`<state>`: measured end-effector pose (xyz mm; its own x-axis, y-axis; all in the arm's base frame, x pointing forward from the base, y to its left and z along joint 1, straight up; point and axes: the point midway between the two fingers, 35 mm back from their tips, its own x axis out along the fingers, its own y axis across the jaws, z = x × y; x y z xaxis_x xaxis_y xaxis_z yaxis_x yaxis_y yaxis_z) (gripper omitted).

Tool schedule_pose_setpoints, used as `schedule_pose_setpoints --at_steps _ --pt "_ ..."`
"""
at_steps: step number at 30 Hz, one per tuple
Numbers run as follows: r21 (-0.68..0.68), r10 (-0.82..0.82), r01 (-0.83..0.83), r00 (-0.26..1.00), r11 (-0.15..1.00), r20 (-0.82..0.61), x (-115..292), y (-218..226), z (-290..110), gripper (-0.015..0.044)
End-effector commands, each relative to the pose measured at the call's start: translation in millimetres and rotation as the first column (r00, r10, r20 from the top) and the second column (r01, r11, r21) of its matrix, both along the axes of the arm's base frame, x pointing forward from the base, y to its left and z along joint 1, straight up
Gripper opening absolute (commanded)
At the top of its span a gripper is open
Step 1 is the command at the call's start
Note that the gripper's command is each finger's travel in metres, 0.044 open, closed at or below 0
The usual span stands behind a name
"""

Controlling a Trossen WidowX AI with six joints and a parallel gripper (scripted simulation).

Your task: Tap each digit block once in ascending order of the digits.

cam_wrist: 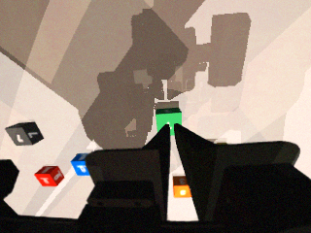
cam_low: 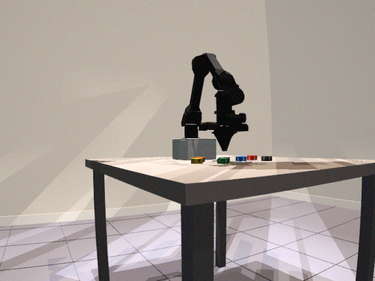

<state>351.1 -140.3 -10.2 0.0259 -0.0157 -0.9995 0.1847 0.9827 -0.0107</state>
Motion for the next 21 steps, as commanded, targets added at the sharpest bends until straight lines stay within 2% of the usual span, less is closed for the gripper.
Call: schedule_pose_setpoints --at_steps 1,21 --pt "0.002 0.006 -0.006 1.0 1.0 0.002 0 0 -2 0.002" --pt "0.002 0.006 -0.006 1.0 1.0 0.002 1 0 -31 0.002"
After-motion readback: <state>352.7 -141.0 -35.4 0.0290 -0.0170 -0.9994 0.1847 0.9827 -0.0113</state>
